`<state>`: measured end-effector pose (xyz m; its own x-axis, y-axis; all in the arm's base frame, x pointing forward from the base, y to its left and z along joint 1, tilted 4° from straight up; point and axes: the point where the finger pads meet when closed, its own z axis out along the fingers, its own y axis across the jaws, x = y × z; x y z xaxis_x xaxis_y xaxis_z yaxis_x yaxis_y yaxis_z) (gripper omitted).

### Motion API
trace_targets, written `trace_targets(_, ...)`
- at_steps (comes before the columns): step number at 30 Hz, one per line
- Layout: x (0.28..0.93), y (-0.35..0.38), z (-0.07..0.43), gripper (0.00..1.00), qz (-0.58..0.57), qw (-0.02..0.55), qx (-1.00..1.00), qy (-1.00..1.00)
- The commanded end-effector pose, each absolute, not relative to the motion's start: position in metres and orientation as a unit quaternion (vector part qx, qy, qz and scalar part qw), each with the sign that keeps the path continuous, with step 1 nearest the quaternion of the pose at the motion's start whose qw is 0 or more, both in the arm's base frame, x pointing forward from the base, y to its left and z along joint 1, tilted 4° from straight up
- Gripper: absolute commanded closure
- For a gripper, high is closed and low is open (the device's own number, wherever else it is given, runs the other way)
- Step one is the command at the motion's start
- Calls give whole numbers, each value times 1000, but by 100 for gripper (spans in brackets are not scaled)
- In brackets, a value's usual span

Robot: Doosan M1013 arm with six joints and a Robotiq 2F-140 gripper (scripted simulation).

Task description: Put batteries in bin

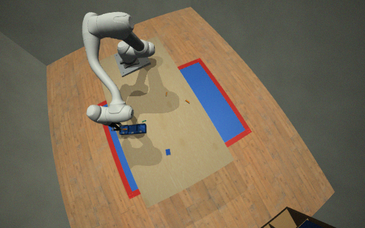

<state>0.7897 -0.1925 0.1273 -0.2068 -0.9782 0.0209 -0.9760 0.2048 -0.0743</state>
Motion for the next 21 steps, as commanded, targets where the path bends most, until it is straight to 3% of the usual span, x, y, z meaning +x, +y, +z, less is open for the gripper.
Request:
trace_targets(1,791,-192,129,74,-36,15,-629,776)
trace_targets(21,789,-176,129,74,-37,13,-667,744)
